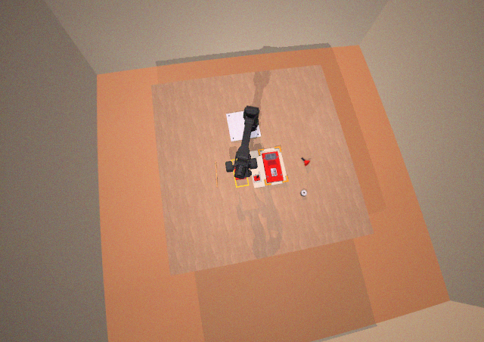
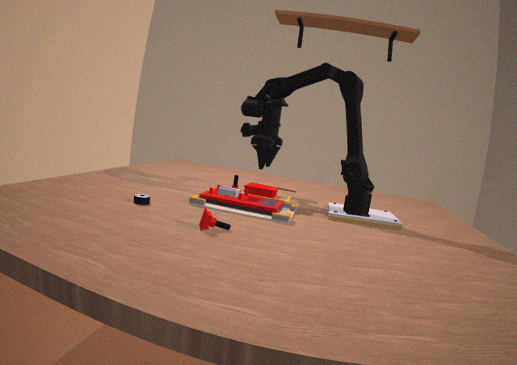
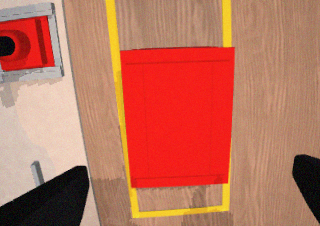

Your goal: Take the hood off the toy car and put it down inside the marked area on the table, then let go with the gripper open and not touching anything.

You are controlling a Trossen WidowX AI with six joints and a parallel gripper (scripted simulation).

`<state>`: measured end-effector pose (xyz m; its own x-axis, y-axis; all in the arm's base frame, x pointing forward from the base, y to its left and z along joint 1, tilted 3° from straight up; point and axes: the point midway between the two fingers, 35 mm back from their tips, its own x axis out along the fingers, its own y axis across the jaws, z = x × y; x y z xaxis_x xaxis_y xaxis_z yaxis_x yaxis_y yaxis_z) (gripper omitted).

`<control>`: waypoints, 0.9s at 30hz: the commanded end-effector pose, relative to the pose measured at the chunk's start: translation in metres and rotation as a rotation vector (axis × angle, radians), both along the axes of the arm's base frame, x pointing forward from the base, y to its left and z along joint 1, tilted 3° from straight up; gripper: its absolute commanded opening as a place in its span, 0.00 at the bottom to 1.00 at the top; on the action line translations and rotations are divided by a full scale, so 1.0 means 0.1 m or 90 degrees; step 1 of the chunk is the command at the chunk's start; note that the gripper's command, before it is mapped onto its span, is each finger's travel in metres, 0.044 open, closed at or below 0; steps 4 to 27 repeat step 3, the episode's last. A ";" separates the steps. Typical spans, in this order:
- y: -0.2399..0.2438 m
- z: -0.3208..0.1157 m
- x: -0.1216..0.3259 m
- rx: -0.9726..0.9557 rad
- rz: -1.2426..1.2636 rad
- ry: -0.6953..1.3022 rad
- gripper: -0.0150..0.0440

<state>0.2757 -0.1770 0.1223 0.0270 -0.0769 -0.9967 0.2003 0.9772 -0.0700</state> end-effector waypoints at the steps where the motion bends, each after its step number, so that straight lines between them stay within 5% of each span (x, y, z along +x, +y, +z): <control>1: 0.01 0.01 0.00 0.002 -0.002 -0.002 1.00; 27: 0.01 0.01 0.00 0.002 -0.002 -0.002 1.00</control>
